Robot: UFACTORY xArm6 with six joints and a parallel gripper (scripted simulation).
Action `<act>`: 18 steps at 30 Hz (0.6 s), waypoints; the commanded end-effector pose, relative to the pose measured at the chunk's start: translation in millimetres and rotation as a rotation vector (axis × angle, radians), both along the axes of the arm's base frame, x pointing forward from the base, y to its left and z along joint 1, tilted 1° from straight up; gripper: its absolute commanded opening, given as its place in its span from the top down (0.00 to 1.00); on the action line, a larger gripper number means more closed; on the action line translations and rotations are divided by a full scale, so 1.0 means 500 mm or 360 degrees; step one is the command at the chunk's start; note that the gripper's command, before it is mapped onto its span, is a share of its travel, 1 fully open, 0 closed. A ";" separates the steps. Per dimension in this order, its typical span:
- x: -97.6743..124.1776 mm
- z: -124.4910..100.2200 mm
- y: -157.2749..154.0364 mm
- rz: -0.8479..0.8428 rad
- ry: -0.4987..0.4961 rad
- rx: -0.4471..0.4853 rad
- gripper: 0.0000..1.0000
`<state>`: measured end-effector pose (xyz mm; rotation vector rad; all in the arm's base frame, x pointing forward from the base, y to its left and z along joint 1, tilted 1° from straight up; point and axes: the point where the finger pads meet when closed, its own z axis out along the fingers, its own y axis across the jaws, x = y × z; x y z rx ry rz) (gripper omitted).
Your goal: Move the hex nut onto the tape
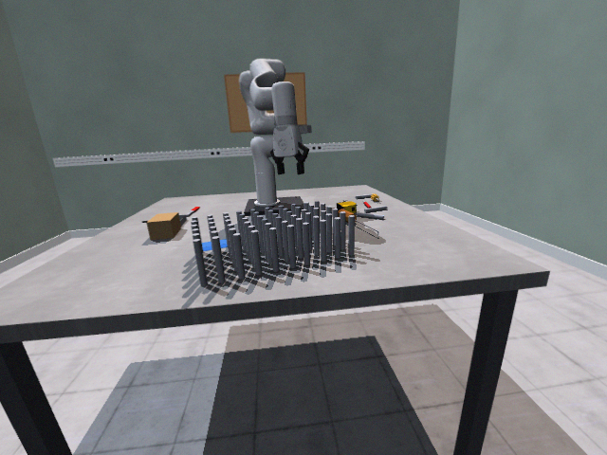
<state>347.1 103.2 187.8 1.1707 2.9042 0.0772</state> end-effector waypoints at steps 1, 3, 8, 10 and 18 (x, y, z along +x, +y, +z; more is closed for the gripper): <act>0.028 -0.018 0.086 0.0264 0.0009 -0.0014 0.00; 0.029 -0.030 0.135 0.0579 0.0009 -0.0031 0.00; 0.015 -0.063 0.262 0.1006 0.0000 -0.0050 0.00; 0.000 -0.080 0.323 0.1190 -0.0005 -0.0058 0.00; -0.029 -0.108 0.407 0.1560 -0.0009 -0.0073 0.00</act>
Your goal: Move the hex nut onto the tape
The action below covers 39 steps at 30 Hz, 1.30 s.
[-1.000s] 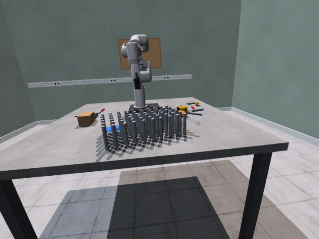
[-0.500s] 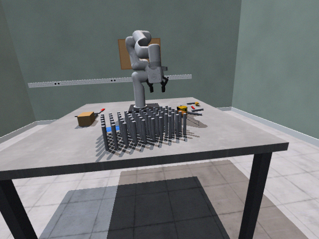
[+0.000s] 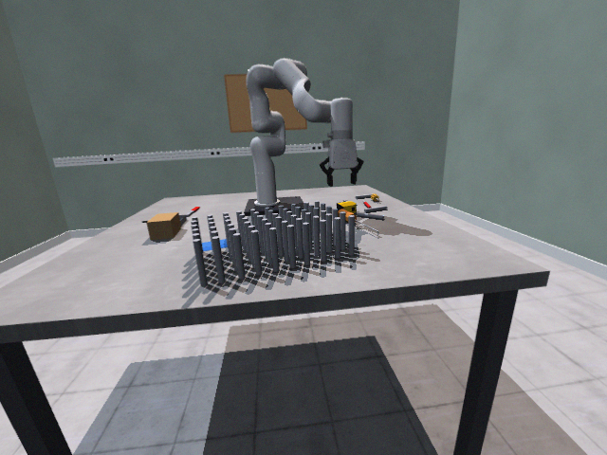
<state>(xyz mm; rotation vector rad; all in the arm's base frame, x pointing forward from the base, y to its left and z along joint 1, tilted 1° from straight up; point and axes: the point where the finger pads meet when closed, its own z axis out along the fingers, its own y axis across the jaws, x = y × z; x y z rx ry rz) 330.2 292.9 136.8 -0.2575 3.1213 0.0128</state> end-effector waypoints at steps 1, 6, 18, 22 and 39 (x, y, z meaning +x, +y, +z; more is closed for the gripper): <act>0.002 -0.008 0.033 0.0098 0.0004 0.0000 0.00; 0.001 -0.009 0.037 0.0113 0.0004 -0.0001 0.00; 0.001 -0.016 0.037 0.0111 0.0004 -0.0001 0.35; 0.001 -0.035 0.037 0.0110 0.0004 -0.0001 0.35; 0.002 -0.129 0.037 0.0110 0.0004 -0.0001 0.35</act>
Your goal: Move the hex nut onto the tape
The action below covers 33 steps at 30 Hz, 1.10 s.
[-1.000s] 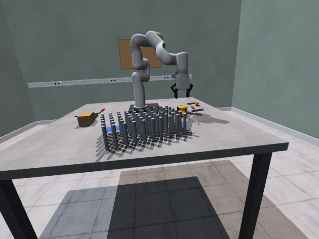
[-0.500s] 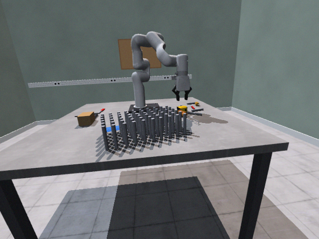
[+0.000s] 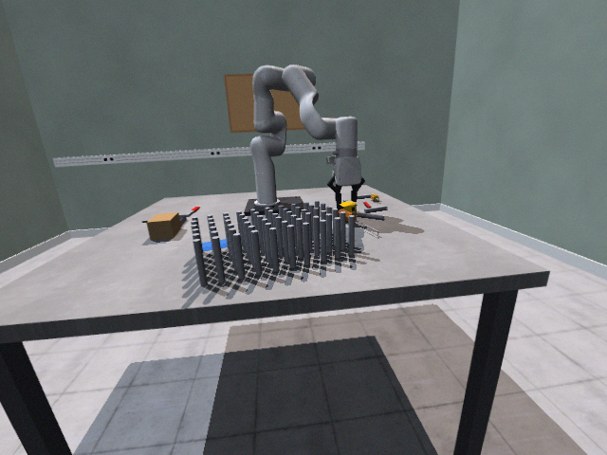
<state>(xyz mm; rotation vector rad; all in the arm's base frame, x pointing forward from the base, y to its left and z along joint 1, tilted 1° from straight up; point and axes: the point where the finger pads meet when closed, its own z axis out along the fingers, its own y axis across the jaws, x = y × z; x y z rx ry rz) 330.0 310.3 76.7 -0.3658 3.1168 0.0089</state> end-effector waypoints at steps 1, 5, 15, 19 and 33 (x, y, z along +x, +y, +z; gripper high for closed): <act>0.002 -0.011 0.002 0.0000 -0.0005 0.0004 0.35; 0.002 -0.014 0.002 0.0000 -0.0005 0.0004 0.35; 0.002 -0.016 0.002 0.0000 -0.0005 0.0004 0.35; 0.002 -0.020 0.002 0.0000 -0.0005 0.0004 0.35; 0.003 -0.051 0.002 0.0000 -0.0005 0.0004 0.35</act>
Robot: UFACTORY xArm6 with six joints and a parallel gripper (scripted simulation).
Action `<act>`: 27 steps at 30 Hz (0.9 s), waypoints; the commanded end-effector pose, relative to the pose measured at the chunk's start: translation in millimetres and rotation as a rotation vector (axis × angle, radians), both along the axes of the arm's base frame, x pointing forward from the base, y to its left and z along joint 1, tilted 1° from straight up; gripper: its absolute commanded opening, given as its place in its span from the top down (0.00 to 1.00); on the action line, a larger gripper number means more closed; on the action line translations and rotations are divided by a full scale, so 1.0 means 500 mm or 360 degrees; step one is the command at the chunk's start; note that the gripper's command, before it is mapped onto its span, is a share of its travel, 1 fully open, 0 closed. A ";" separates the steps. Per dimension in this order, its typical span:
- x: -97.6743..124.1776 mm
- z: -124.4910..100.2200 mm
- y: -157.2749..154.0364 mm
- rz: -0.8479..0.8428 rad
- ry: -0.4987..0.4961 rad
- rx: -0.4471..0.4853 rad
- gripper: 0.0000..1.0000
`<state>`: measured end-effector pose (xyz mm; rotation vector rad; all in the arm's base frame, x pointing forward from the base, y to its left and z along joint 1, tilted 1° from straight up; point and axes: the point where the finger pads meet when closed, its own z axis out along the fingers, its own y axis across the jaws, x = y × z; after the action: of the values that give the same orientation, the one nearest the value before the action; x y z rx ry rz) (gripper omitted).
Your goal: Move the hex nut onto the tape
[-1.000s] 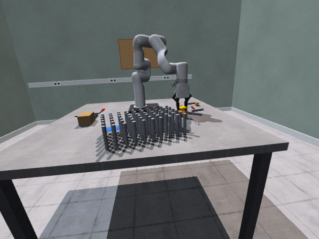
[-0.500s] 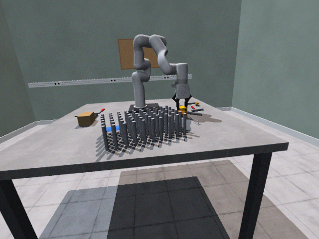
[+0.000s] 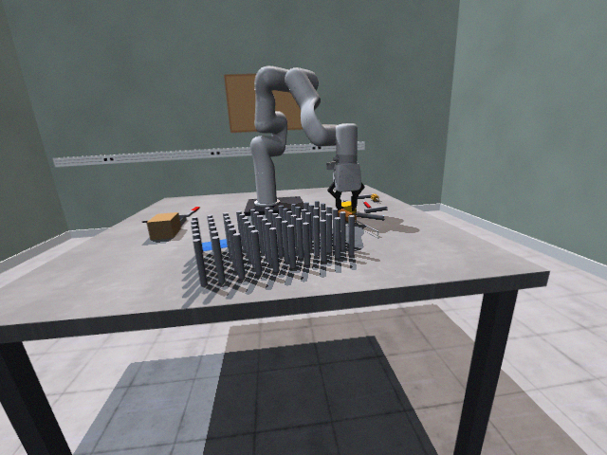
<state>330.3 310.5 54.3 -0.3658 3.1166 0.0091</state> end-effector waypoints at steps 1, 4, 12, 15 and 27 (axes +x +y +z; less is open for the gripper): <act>0.002 -0.010 0.002 0.0000 -0.0004 0.0004 0.35; 0.002 -0.021 0.002 0.0000 -0.0004 0.0004 0.35; 0.002 -0.047 0.002 0.0000 -0.0004 0.0004 0.35; 0.002 -0.054 0.002 0.0000 -0.0004 0.0004 0.35; 0.002 -0.083 0.003 0.0000 -0.0004 0.0004 0.35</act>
<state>330.3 310.6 13.8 -0.3658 3.1173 0.0083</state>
